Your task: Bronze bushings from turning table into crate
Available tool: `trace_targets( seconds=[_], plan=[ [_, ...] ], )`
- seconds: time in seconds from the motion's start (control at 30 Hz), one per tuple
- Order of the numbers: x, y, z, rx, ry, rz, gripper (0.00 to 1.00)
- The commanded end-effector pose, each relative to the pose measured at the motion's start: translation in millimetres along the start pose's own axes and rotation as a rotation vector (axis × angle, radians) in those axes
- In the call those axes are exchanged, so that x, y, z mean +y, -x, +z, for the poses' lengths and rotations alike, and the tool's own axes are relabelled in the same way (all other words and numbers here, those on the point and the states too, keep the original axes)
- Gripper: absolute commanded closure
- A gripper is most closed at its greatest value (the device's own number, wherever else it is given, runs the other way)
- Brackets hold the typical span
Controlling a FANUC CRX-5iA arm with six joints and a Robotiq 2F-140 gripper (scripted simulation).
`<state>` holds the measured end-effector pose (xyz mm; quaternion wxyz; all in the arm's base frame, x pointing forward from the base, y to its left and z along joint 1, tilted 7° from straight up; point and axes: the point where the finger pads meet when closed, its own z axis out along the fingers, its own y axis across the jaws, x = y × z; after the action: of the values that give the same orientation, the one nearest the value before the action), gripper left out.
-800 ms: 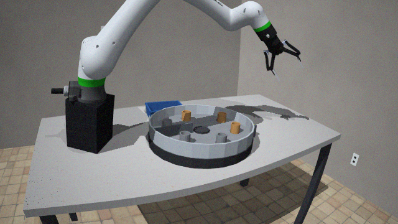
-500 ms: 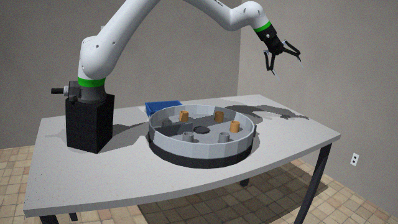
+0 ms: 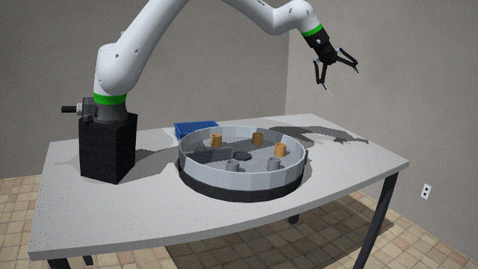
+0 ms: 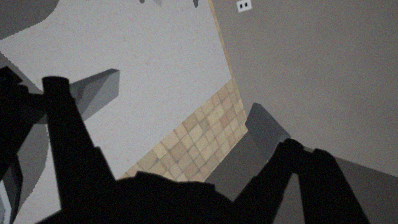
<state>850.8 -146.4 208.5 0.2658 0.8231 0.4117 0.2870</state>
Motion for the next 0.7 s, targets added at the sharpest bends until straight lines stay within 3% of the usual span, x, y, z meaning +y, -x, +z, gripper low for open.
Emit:
trace_targets(
  seconds=[0.0, 0.03, 0.1, 0.13, 0.23, 0.3, 0.33, 0.37, 0.4, 0.5, 0.53, 0.67],
  plan=[
    [-50, 25, -45, -0.049, -0.1, -0.105, 0.0],
    [-57, 29, -50, -0.063, -0.142, -0.147, 0.0],
    [-72, 37, -63, -0.063, -0.142, -0.147, 0.0],
    [-82, 42, -68, -0.077, -0.189, -0.195, 0.0],
    [-105, 55, -89, -0.077, -0.189, -0.195, 0.0],
    [-105, 55, -89, -0.077, -0.189, -0.195, 0.0],
    [-131, 69, -108, -0.088, -0.241, -0.246, 0.0],
    [-137, 72, -114, -0.088, -0.241, -0.246, 0.0],
    [-147, 78, -117, -0.096, -0.297, -0.3, 0.0],
    [-171, 91, -137, -0.096, -0.297, -0.3, 0.0],
    [-182, 98, -142, -0.1, -0.354, -0.354, 0.0],
    [-214, 117, -169, -0.1, -0.354, -0.354, 0.0]
  ],
)
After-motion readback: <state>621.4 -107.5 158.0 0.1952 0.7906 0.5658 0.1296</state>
